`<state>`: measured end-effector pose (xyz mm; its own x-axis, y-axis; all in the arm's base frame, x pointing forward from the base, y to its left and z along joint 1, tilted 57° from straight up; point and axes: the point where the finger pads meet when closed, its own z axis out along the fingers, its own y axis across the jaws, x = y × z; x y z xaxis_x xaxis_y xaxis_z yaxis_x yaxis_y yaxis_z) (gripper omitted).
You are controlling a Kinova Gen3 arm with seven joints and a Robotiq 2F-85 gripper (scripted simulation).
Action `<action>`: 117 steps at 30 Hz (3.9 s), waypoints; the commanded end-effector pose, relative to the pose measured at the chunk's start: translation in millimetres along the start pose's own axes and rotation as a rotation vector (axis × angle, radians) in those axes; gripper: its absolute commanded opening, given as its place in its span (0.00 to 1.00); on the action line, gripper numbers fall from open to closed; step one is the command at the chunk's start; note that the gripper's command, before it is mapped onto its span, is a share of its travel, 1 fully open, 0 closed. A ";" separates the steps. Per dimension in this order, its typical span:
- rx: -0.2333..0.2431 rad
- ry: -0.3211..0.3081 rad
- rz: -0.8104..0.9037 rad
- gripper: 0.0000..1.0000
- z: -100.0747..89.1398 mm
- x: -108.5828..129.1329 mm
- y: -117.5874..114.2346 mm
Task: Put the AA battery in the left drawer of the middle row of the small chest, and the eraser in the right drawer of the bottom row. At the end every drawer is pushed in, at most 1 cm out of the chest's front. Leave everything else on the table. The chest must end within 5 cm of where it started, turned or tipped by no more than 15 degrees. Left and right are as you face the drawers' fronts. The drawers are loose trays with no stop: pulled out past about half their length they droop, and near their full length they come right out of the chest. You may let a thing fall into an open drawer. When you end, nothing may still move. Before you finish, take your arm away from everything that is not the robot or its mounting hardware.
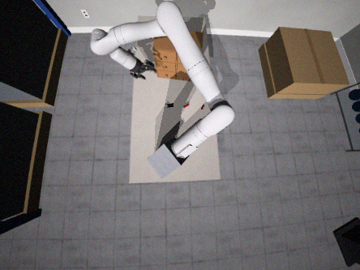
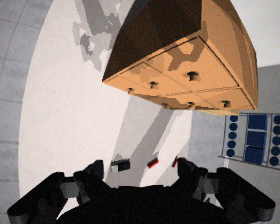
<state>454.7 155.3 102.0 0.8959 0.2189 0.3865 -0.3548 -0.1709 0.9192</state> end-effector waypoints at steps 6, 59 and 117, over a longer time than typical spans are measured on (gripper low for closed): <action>0.001 0.001 0.001 1.00 -1.0 0.2 0.3; 0.586 0.023 0.140 1.00 -74.8 -114.8 110.2; 0.582 0.036 0.287 1.00 29.7 -66.3 55.1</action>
<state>384.6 102.6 125.9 0.7754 0.1066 0.6224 -0.3724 -0.7188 0.5871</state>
